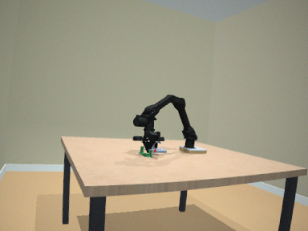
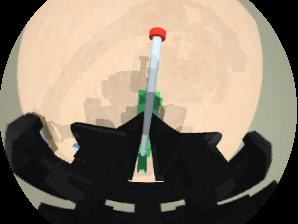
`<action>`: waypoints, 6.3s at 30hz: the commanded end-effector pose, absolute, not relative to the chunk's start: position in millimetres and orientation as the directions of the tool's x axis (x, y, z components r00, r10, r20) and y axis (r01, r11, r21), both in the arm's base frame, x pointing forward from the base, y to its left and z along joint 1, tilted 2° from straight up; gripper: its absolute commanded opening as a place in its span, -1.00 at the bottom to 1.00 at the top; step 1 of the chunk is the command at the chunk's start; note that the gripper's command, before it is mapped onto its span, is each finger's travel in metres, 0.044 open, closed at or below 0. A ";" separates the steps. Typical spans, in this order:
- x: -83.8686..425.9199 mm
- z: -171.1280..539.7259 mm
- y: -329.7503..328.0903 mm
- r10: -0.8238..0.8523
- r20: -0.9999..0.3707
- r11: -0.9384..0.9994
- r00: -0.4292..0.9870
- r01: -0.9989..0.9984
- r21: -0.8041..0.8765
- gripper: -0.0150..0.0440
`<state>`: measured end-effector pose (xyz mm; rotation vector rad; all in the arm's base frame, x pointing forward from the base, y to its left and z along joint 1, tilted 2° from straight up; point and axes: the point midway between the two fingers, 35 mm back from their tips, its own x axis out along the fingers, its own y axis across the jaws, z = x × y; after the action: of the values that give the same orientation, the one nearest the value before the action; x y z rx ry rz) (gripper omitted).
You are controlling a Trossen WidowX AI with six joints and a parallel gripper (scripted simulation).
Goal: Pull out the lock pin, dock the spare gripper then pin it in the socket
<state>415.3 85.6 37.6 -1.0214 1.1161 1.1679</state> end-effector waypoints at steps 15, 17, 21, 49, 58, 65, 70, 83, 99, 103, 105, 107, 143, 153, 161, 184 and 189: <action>412.3 66.6 84.1 0.158 -0.987 0.122 0.038 -0.992 -0.018 -0.49; 412.2 61.3 84.3 0.158 -0.987 0.123 0.036 -0.992 -0.017 -0.49; 412.2 61.3 84.3 0.158 -0.987 0.123 0.036 -0.992 -0.017 -0.49; 407.6 68.3 24.5 0.151 -0.988 0.124 0.038 -0.992 -0.019 -0.49; 408.0 54.9 24.9 0.151 -0.988 0.125 0.042 -0.992 -0.024 -0.49; 408.3 44.9 25.3 0.151 -0.987 0.125 0.045 -0.992 -0.026 -0.49; 408.5 37.9 25.6 0.151 -0.987 0.126 0.048 -0.992 -0.029 -0.49; 407.9 31.6 25.7 0.151 -0.987 0.126 0.050 -0.992 -0.031 -0.49; 407.9 31.6 25.7 0.151 -0.987 0.126 0.050 -0.992 -0.031 -0.49; 407.9 31.6 25.7 0.151 -0.987 0.126 0.050 -0.992 -0.031 -0.49; 407.9 31.6 25.7 0.151 -0.987 0.126 0.050 -0.992 -0.031 -0.49; 407.9 31.6 25.7 0.151 -0.987 0.126 0.050 -0.992 -0.031 -0.49; 407.9 31.6 25.7 0.151 -0.987 0.126 0.050 -0.992 -0.031 -0.49; 407.9 31.6 25.7 0.151 -0.987 0.126 0.050 -0.992 -0.031 -0.49; 407.9 31.6 25.7 0.151 -0.987 0.126 0.050 -0.992 -0.031 -0.49; 407.9 31.6 25.7 0.151 -0.987 0.126 0.050 -0.992 -0.031 -0.49; 407.9 31.6 25.7 0.151 -0.987 0.126 0.050 -0.992 -0.031 -0.49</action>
<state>408.9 25.7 35.4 -1.0289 1.1166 1.1540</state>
